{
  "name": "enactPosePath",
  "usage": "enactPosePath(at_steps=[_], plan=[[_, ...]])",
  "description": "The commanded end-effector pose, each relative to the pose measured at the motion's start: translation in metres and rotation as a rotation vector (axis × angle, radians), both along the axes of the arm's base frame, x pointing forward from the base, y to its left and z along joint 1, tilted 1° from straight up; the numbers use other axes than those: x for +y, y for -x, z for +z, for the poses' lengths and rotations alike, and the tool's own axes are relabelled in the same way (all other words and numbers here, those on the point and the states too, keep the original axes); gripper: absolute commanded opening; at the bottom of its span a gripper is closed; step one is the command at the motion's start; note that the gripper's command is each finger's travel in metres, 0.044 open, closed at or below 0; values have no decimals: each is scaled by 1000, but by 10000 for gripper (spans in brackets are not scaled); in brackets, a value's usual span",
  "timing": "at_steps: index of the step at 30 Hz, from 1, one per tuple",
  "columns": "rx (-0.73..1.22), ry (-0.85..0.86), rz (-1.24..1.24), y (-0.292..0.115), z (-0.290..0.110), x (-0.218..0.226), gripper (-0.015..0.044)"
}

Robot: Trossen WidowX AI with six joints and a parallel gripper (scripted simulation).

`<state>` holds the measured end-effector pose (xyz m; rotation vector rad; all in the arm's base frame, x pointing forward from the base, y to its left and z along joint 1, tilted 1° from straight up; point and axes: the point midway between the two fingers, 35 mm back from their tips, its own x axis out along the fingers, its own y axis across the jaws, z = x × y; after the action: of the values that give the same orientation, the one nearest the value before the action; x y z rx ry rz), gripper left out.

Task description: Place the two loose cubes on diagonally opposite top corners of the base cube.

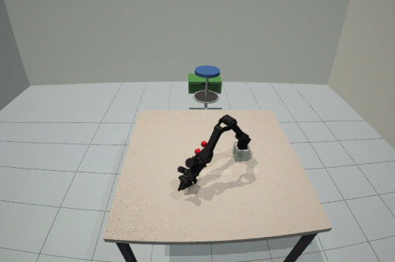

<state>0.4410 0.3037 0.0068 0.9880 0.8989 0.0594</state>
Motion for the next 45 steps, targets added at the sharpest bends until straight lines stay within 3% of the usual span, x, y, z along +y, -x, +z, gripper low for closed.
enactPosePath(at_steps=[1, 15, 28, 32, 40, 45], plan=[[-1, 257, 86, -15, 8, -71, 265], [164, 728, 422, 13, 23, -237, 265], [345, 863, 884, 102, 53, -351, 265], [367, 850, 998, 127, 62, -369, 265], [367, 849, 1001, 128, 62, -369, 265], [367, 849, 1001, 125, 18, -369, 265]])
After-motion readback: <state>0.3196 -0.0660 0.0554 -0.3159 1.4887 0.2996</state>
